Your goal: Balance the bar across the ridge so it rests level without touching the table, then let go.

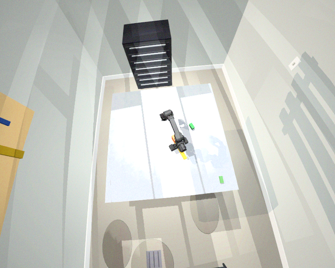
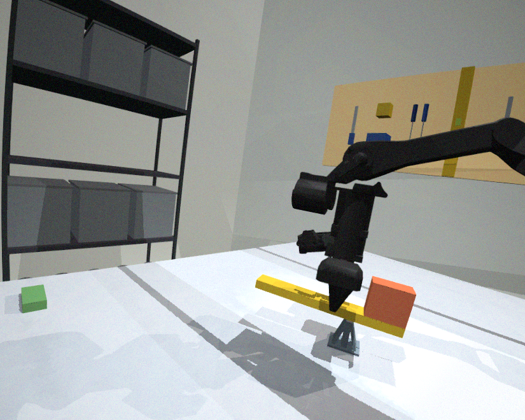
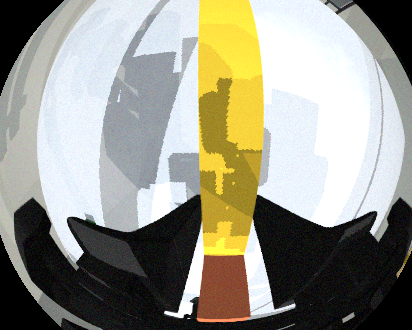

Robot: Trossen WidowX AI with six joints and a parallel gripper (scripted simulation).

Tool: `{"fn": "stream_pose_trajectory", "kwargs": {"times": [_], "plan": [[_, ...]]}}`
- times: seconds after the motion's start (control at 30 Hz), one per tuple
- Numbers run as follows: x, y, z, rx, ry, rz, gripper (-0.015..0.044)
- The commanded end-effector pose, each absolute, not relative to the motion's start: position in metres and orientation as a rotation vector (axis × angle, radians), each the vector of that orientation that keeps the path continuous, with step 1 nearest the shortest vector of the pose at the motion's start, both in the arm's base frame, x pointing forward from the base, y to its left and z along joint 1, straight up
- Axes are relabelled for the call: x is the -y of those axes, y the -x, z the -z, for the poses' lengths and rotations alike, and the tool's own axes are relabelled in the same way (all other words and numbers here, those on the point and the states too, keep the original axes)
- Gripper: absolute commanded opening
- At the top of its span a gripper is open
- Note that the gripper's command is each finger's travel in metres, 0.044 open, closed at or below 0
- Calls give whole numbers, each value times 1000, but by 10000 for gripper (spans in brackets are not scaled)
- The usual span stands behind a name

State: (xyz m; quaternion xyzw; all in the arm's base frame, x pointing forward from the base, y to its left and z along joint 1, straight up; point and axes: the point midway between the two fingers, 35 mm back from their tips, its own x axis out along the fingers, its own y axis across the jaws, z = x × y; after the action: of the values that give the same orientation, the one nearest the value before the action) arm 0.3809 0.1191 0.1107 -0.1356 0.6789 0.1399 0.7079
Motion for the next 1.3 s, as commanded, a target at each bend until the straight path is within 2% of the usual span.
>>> {"fn": "stream_pose_trajectory", "kwargs": {"times": [0.0,1.27], "plan": [[-119,-381,-108,-1510,301,-308,0],[-119,-382,-108,-1509,301,-308,0]]}}
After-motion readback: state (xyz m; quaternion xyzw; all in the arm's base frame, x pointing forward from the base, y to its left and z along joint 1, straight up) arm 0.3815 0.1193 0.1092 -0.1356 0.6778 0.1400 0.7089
